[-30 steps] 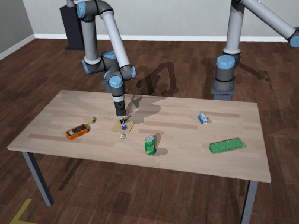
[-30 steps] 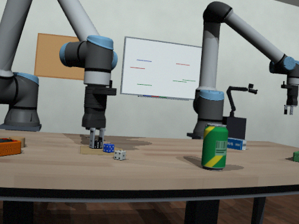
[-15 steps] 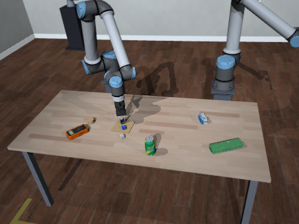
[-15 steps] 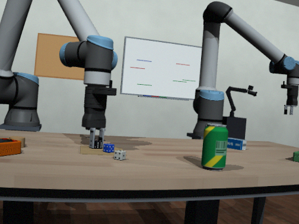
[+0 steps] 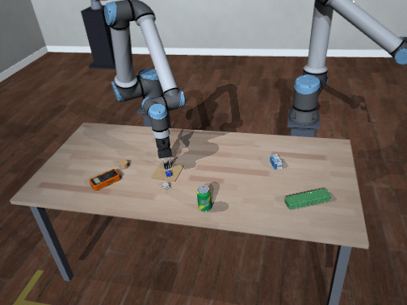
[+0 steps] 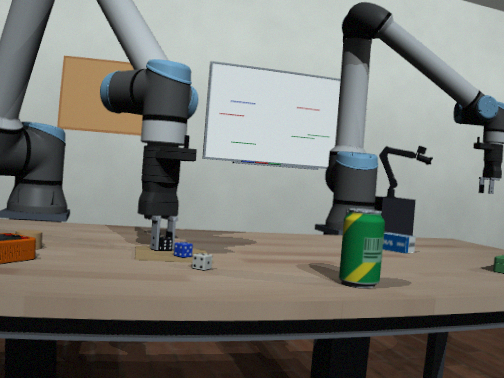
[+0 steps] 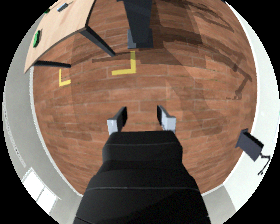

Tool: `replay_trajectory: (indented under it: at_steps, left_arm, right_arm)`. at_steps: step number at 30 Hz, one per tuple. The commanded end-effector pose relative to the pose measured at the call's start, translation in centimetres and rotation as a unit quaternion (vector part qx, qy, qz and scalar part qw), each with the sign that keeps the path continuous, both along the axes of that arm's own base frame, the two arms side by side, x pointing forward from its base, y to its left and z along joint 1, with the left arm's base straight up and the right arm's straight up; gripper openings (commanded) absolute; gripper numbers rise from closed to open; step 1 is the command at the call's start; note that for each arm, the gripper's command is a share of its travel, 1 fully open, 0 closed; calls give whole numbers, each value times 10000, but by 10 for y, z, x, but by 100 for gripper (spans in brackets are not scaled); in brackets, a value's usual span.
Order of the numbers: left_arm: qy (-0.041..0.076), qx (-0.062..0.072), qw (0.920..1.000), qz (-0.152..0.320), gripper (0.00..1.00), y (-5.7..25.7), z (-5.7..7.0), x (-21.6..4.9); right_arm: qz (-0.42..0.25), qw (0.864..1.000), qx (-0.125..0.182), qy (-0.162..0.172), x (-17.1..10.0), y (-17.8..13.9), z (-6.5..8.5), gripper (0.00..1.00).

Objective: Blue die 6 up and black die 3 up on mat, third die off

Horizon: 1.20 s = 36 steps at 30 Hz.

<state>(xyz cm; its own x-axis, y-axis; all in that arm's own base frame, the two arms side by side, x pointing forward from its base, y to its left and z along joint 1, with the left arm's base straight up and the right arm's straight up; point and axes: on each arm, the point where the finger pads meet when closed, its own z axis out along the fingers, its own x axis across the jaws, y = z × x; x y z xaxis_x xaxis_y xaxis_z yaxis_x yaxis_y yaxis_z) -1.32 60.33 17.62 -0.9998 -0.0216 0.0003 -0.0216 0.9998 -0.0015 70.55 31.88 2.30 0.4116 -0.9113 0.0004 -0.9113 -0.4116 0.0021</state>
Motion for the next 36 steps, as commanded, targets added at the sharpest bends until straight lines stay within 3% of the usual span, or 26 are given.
replay_trajectory:
  at_steps: [1,2,10,11,25,32,36]
  left_arm:
    - [-2,8,10000,0,100,1,1,0]
    - [-2,8,10000,0,100,1,1,0]
    - [-2,8,10000,0,100,1,1,0]
    - [-2,8,10000,0,100,1,1,0]
    - [-2,8,10000,0,100,1,1,0]
    - [-2,8,10000,0,100,1,1,0]
    - [-2,8,10000,0,100,1,1,0]
  right_arm:
    - [0,10000,6,-9,1,1,1,55]
    - [0,10000,6,-9,1,1,1,61]
    - [0,10000,6,-9,1,1,1,73]
    - [0,10000,6,-9,1,1,1,79]
    - [0,10000,6,-9,1,1,3,79]
    - [0,10000,6,-9,1,1,15,79]
    - [0,10000,6,-9,1,1,34,79]
